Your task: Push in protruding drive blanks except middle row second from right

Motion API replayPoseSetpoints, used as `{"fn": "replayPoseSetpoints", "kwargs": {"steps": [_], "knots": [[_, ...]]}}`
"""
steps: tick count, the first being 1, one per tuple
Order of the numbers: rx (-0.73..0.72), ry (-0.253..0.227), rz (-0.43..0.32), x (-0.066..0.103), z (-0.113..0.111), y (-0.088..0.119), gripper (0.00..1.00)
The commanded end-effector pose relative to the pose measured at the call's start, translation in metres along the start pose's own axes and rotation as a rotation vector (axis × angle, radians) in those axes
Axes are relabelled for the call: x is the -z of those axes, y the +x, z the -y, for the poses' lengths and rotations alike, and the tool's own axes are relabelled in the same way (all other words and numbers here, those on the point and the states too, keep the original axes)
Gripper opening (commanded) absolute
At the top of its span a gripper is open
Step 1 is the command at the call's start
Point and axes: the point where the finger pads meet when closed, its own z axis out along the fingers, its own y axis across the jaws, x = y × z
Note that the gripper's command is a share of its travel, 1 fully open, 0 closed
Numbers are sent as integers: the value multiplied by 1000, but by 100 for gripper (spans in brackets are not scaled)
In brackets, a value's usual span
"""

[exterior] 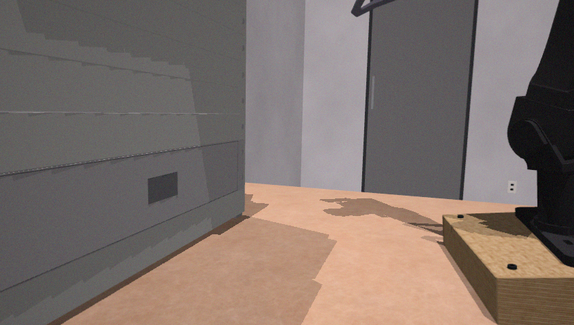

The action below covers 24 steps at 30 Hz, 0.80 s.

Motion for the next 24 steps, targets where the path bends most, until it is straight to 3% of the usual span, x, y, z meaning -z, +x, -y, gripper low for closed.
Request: {"fn": "replayPoseSetpoints", "kwargs": {"steps": [1, 9, 10, 14, 24], "knots": [[1, 16, 10, 3, 0, -5, 100], [-15, 22, 14, 3, -1, -8, 100], [-11, 51, 11, 13, 7, -11, 100], [-47, 27, 16, 4, -2, -10, 100], [-158, 51, 30, 7, -5, -19, 100]]}}
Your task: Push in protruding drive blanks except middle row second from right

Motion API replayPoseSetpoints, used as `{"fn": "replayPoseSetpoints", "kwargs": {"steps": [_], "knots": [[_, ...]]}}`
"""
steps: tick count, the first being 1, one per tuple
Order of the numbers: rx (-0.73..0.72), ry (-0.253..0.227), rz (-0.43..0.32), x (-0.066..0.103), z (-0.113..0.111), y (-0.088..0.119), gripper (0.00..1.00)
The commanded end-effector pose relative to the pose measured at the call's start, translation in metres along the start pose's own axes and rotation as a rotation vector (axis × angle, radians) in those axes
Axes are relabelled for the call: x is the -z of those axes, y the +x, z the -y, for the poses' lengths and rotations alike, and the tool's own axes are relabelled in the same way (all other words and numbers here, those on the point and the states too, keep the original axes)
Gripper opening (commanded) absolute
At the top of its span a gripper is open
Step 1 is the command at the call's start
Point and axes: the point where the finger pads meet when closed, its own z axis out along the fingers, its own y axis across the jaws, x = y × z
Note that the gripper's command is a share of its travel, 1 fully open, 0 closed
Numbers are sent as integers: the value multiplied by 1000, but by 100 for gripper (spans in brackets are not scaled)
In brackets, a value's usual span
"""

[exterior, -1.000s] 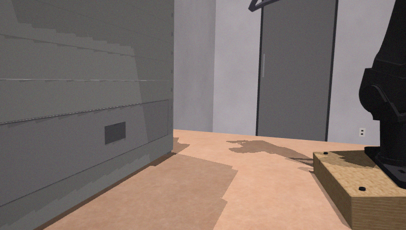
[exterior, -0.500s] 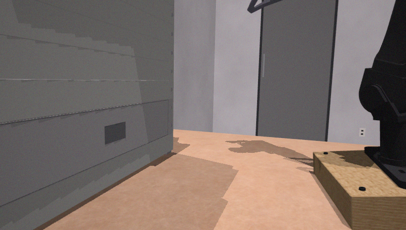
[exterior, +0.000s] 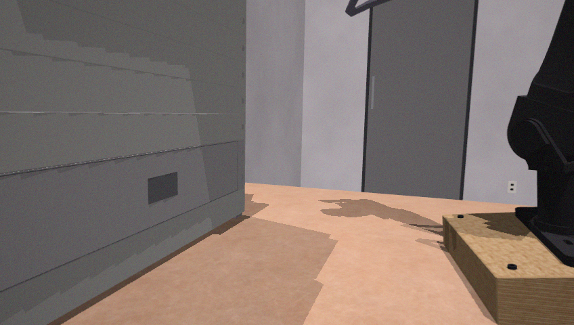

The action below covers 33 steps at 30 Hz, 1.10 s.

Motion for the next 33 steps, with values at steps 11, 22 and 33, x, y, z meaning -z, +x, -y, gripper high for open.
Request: {"fn": "replayPoseSetpoints", "kwargs": {"steps": [11, 22, 33], "knots": [[-206, 77, 53, 15, -4, -24, 100], [-425, 105, 114, 22, -13, -41, 100], [-754, 119, 229, 35, -26, -63, 100]]}}
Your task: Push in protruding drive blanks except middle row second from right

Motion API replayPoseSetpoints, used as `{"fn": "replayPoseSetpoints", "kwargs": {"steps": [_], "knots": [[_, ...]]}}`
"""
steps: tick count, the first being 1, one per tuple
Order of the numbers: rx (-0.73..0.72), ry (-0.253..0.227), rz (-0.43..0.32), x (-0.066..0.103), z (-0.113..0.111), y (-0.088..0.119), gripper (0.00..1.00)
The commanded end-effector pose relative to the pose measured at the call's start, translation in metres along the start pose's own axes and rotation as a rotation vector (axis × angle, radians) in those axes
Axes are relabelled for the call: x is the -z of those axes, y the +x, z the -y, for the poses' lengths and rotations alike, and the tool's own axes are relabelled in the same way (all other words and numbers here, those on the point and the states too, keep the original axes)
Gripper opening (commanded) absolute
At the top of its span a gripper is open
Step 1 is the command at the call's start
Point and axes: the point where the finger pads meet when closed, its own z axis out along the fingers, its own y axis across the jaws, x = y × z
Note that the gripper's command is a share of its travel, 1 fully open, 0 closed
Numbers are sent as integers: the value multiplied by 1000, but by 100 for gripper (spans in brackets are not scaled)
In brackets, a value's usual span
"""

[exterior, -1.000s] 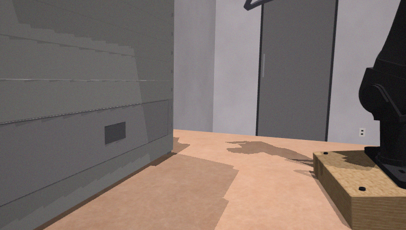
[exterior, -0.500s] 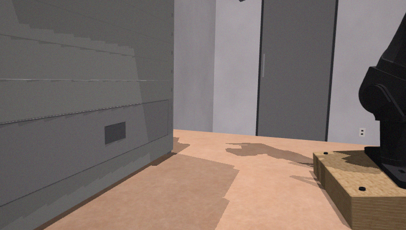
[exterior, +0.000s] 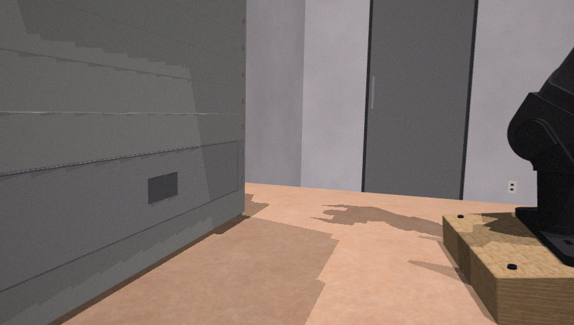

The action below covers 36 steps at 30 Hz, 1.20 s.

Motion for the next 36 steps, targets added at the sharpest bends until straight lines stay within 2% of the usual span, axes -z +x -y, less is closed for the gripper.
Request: {"fn": "replayPoseSetpoints", "kwargs": {"steps": [1, 3, 10, 18, 20, 35, 36], "knots": [[-169, 48, 86, 11, -5, -15, 100], [-169, 48, 86, 11, -5, -15, 100], [-408, 21, 165, 20, -21, -22, 100], [-689, -39, 253, 33, -38, -28, 100], [-689, -39, 253, 33, -38, -28, 100], [-1184, -223, 375, 56, -65, -35, 100], [-1184, -223, 375, 56, -65, -35, 100]]}}
